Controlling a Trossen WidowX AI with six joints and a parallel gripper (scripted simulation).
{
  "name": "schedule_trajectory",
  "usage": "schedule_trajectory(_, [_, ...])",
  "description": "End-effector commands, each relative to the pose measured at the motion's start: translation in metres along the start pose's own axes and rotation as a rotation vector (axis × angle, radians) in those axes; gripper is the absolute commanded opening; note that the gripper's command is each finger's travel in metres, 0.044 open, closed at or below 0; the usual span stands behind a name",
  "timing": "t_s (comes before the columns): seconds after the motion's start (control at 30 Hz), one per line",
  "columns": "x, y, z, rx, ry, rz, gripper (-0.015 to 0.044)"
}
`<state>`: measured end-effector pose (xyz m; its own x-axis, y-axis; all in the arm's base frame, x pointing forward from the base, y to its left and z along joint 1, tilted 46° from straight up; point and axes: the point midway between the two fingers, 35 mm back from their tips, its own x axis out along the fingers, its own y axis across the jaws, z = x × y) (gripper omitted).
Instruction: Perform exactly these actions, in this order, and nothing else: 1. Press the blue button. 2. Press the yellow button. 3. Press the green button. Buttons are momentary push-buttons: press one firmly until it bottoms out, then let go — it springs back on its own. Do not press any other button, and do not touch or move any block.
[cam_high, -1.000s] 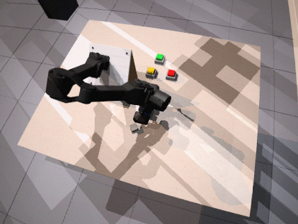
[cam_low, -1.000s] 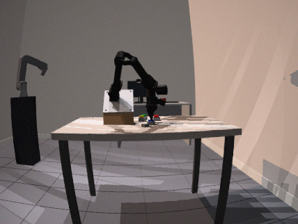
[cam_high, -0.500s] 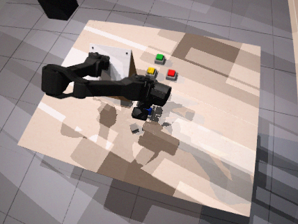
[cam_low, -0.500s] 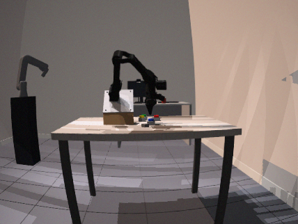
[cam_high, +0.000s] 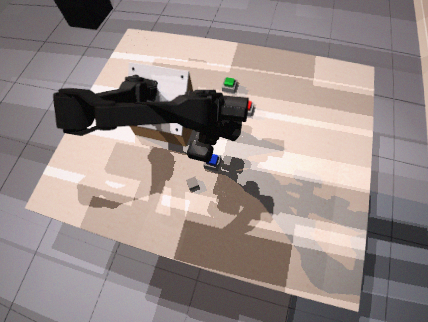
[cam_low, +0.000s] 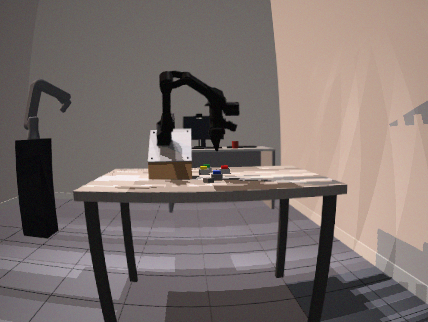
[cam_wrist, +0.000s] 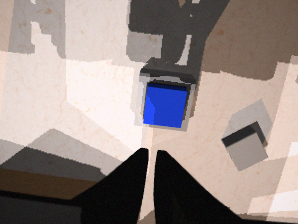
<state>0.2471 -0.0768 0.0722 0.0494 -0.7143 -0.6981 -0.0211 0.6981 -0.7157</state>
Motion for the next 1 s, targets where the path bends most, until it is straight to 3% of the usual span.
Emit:
schedule_trajectory(0.0, [-0.004,0.044,0.009,-0.008,-0.022,0.026,0.002])
schedule_trajectory(0.2, [-0.008,0.121,0.002,-0.015,-0.024,0.054,0.002])
schedule_trajectory(0.43, [-0.005,0.207,-0.042,-0.006,0.003,0.021,0.002])
schedule_trajectory(0.73, [-0.001,0.217,-0.051,-0.003,0.006,0.009,0.002])
schedule_trajectory(0.87, [0.05,0.217,-0.051,-0.003,0.006,0.007,0.002])
schedule_trajectory(0.97, [0.059,0.216,-0.052,-0.002,0.004,0.005,0.002])
